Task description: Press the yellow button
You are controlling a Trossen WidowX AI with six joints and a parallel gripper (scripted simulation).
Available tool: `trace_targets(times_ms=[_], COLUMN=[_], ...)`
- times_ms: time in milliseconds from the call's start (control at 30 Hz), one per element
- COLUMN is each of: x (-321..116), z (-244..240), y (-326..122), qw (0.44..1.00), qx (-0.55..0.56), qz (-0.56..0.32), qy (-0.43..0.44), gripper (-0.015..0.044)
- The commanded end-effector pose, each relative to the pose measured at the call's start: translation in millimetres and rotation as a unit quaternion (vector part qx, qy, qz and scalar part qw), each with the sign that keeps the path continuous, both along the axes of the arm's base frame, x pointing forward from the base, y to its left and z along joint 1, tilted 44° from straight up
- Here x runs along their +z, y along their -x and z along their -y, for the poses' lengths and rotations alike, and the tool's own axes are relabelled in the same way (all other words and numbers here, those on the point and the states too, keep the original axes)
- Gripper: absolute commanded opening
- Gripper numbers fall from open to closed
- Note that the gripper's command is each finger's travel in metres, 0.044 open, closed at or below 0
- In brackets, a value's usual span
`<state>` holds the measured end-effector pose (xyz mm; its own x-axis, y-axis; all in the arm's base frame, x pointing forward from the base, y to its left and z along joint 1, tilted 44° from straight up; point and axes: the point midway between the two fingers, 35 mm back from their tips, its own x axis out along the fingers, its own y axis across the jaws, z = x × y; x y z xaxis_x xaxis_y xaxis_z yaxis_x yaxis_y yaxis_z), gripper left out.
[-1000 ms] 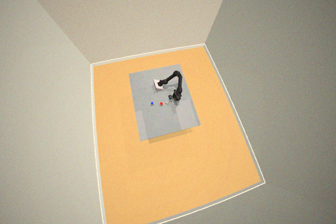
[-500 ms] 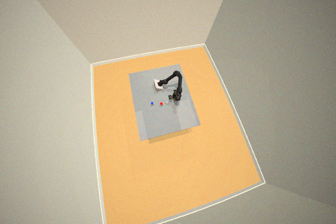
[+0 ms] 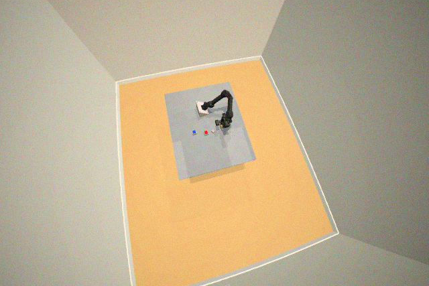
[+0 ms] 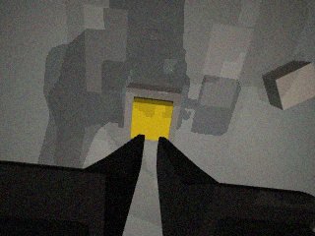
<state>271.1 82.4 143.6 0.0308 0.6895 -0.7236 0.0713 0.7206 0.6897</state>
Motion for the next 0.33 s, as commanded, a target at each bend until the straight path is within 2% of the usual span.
trace_targets(times_ms=[0, 67, 267, 300], x=[38.3, 58.7, 61.3, 61.3], z=[14.5, 21.4, 22.1, 22.1], y=[10.0, 19.0, 20.2, 20.2], qw=[1.0, 1.0, 1.0, 1.0], qx=[0.002, 0.002, 0.002, 0.002], qz=[0.007, 0.007, 0.007, 0.007], qy=[0.0, 0.0, 0.0, 0.0], gripper=[0.0125, 0.0178, 0.0335, 0.0335])
